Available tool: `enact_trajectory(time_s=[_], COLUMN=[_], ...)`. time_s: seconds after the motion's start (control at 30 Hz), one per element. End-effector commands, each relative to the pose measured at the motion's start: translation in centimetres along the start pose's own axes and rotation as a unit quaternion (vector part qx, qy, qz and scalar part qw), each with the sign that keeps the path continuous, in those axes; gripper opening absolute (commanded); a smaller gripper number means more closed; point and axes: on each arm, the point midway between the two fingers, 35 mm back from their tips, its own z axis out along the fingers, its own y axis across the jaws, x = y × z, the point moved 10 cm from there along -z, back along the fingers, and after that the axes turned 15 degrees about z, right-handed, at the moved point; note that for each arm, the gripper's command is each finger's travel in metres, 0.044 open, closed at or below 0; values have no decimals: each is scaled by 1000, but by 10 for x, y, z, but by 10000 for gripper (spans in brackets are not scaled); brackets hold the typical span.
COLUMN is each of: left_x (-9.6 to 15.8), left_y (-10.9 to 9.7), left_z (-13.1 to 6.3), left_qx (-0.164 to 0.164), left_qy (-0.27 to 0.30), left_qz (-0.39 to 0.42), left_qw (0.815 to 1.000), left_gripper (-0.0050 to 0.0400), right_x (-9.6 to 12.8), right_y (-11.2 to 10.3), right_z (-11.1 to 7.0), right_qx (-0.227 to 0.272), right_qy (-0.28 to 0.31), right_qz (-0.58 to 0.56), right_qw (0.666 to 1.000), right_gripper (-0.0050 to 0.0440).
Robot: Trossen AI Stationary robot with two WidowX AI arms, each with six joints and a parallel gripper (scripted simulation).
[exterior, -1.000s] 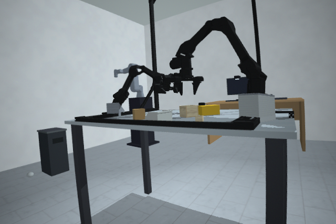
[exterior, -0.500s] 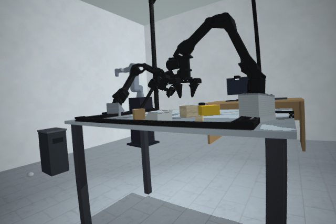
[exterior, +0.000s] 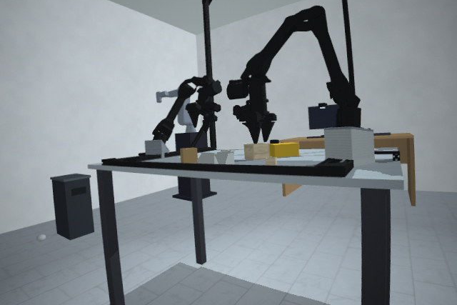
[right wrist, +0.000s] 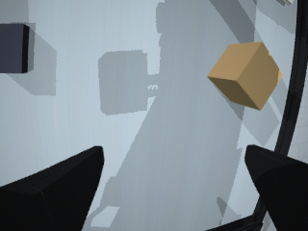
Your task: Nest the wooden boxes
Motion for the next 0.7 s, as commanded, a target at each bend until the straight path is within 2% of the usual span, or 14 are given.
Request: enact_trajectory(time_s=[0.0,0.13,0.23,0.5,0.6,0.67], left_x=[19,41,50,52,52,52], left_y=[6,13,15,15,15,15], left_z=[5,13,16,18,30,31], left_qx=[-3,-2,-1,-1,-1,-1], left_qy=[-2,-2,-2,-2,-2,-2], left_qz=[-35,-79,-95,-100,-100,-100], left_qw=[999,997,995,995,995,995], left_gripper=[400,400,400,400,400,400], right_x=[0,5,6,7,7,7], right_y=[-17,-40,-48,-51,-51,-51], right_z=[-5,-11,-14,-15,-15,-15], right_qx=[-52,-123,-151,-159,-159,-159], right_qy=[24,41,42,42,42,42], right_qz=[-49,-95,-110,-115,-115,-115], right_qw=[997,987,982,980,980,980], right_gripper=[400,400,400,400,400,400])
